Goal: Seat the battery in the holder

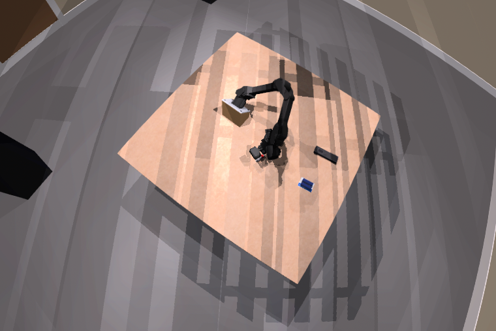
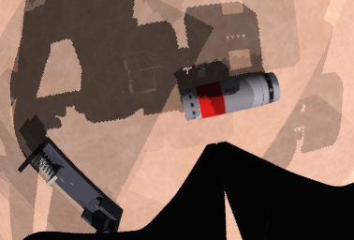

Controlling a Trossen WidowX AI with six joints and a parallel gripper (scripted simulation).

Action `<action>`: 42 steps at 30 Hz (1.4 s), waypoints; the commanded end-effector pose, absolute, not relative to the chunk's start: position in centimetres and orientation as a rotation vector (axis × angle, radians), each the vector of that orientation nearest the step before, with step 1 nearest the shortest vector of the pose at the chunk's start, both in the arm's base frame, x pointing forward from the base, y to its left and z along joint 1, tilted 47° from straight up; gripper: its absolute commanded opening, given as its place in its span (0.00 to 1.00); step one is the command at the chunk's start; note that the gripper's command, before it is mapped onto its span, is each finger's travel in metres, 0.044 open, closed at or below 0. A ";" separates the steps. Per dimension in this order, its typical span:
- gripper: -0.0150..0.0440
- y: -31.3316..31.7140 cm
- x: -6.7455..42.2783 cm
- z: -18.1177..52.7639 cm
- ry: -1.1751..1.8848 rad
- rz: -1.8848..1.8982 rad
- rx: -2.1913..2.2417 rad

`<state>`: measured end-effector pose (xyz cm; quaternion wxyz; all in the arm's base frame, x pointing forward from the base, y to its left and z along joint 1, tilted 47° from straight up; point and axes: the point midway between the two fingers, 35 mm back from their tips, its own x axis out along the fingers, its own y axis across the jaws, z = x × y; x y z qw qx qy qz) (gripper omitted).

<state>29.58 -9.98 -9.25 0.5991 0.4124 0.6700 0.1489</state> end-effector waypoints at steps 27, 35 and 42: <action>0.64 -11.3 29.4 -9.9 1.701 -0.448 1.660; 0.64 -9.8 29.2 -12.0 1.665 -1.018 2.053; 0.64 -9.8 29.2 -12.0 1.665 -1.018 2.053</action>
